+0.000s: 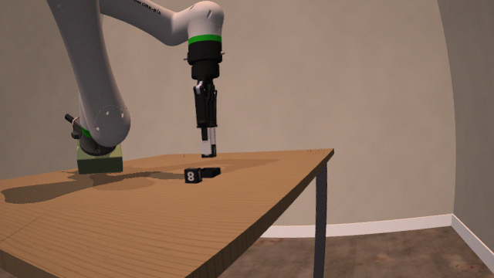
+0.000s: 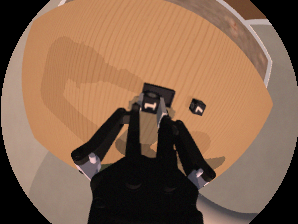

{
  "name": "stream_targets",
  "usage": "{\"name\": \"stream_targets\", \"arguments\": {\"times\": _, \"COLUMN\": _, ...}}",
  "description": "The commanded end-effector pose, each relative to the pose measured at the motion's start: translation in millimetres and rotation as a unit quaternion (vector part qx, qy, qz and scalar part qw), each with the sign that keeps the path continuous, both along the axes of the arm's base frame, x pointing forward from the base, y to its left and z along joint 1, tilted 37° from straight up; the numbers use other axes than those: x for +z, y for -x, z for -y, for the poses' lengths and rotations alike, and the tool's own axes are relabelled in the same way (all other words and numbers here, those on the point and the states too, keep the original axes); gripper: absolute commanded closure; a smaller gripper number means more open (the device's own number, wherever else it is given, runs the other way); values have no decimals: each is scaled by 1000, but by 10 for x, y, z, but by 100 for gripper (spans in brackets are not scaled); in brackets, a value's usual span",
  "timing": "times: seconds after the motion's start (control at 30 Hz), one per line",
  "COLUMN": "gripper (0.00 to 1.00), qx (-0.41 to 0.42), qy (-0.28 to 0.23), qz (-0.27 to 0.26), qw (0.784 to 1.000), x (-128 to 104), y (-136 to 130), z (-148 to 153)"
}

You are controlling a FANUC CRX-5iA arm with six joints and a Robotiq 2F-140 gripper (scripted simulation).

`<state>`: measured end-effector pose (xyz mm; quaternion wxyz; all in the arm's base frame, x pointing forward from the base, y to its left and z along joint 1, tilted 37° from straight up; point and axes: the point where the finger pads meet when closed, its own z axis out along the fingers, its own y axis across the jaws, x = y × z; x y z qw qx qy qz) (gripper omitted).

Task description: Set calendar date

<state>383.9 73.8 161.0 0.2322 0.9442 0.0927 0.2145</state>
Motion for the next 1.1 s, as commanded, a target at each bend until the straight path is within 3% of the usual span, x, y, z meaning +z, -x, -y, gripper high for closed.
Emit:
{"name": "stream_targets", "arguments": {"times": 0.0, "gripper": 83, "qx": 0, "qy": 0, "qz": 0, "qw": 1000, "x": 1, "y": 0, "z": -2}}
{"name": "stream_targets", "arguments": {"times": 1.07, "gripper": 83, "qx": 0, "qy": 0, "qz": 0, "qw": 1000, "x": -52, "y": -30, "z": 25}}
